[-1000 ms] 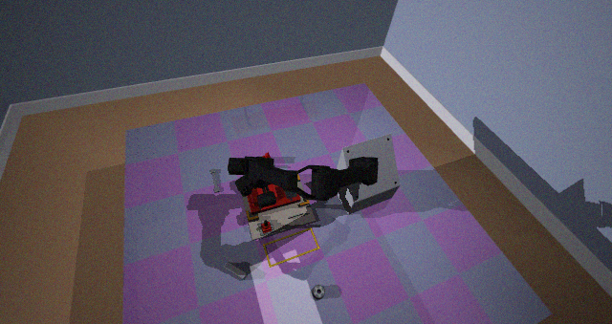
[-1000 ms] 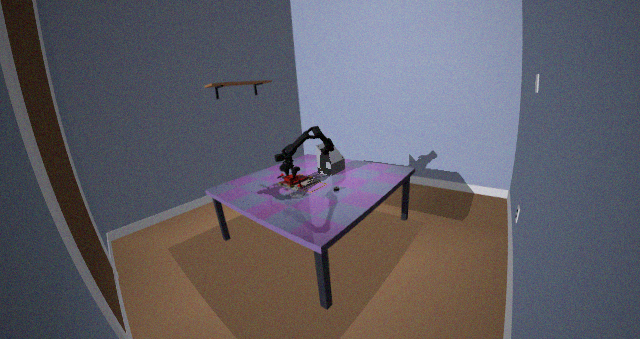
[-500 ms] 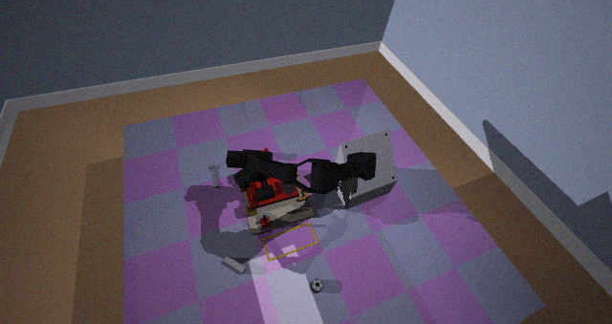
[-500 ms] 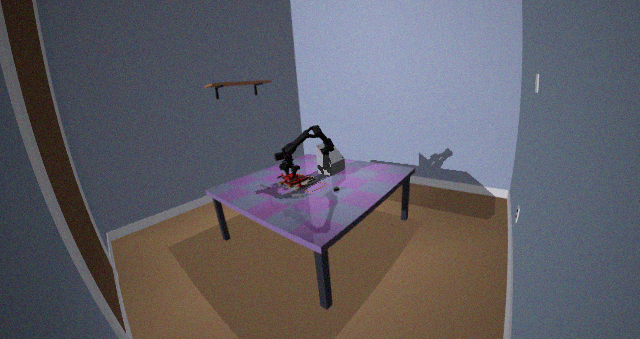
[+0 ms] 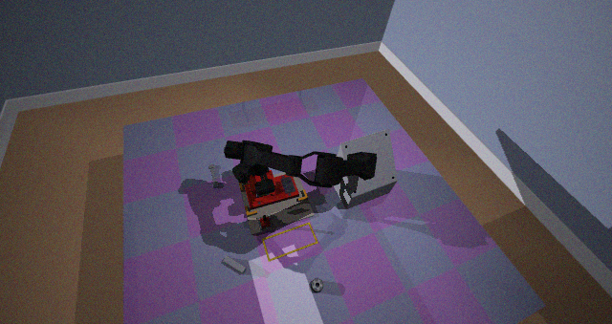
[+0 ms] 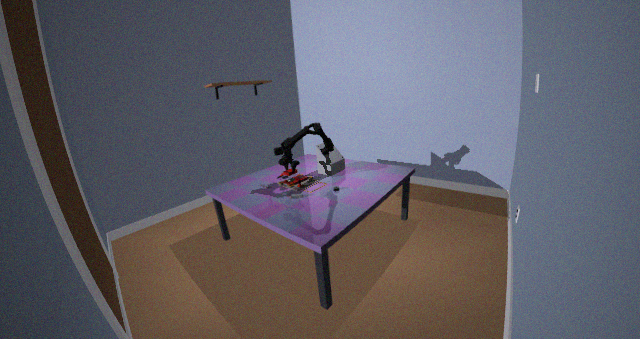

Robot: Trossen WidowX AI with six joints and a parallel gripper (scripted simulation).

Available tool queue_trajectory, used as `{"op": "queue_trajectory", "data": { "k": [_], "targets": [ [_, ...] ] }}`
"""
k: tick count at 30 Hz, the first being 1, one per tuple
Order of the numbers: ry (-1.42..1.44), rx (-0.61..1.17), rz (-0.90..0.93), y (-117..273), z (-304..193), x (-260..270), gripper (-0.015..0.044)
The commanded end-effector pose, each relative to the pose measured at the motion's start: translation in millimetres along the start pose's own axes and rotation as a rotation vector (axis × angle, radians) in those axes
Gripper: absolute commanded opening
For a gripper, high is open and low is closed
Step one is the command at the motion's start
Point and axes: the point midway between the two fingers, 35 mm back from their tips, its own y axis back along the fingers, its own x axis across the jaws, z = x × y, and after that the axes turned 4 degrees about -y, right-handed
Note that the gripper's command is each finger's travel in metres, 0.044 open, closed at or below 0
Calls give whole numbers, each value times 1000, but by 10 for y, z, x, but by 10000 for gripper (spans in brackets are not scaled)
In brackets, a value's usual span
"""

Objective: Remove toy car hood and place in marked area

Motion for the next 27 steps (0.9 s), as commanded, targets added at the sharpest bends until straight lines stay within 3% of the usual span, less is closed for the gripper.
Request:
{"op": "queue_trajectory", "data": {
  "k": [1,27],
  "targets": [
    [15,-8,-8,126,30,22,0],
    [-22,-1,-34,90,-80,878,0]
  ]
}}
